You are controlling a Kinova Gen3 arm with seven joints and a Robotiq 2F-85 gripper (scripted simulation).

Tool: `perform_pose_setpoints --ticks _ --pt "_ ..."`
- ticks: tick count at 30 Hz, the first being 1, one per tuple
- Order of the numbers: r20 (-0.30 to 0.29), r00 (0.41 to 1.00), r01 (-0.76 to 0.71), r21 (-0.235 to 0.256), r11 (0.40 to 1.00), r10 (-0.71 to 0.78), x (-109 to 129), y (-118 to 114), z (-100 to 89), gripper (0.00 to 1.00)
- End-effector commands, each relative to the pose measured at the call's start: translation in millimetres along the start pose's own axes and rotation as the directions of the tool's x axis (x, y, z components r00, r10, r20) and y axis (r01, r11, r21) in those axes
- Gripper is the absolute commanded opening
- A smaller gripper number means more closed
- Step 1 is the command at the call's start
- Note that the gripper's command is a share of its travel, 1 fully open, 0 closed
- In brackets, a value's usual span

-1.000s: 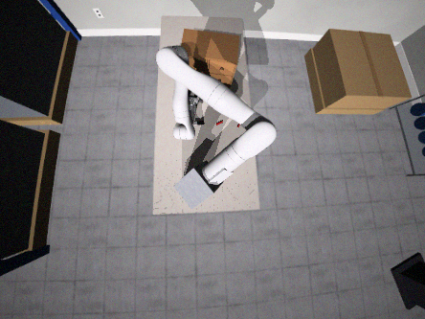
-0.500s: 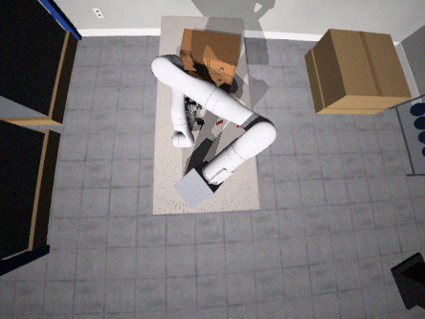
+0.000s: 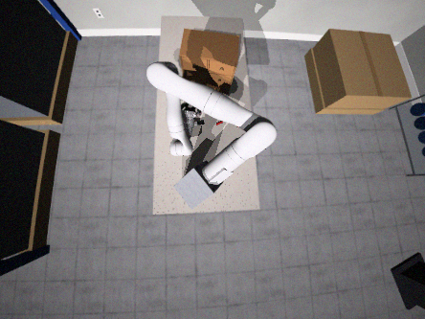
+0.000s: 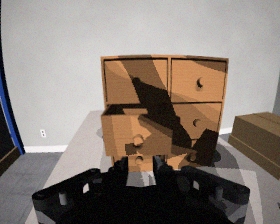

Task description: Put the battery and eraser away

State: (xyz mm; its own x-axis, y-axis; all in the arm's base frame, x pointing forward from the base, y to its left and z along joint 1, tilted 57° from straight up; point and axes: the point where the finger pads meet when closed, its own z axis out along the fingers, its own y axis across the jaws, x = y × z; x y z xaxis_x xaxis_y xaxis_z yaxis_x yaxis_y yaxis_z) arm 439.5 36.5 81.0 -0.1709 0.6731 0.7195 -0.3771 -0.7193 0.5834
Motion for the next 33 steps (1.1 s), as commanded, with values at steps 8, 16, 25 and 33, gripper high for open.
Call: perform_pose_setpoints --ticks 8,16,25,33 --pt "0.001 1.0 0.004 0.011 1.0 -0.004 -0.6 -2.7 -6.1 0.33" --pt "0.014 1.0 0.004 0.011 1.0 -0.004 0.1 -2.7 -7.2 0.33" --pt "0.069 0.998 0.004 0.011 1.0 -0.005 3.1 -2.6 -12.1 0.33" --pt "0.132 0.991 0.004 0.011 1.0 -0.005 6.5 -2.6 -17.8 0.33"
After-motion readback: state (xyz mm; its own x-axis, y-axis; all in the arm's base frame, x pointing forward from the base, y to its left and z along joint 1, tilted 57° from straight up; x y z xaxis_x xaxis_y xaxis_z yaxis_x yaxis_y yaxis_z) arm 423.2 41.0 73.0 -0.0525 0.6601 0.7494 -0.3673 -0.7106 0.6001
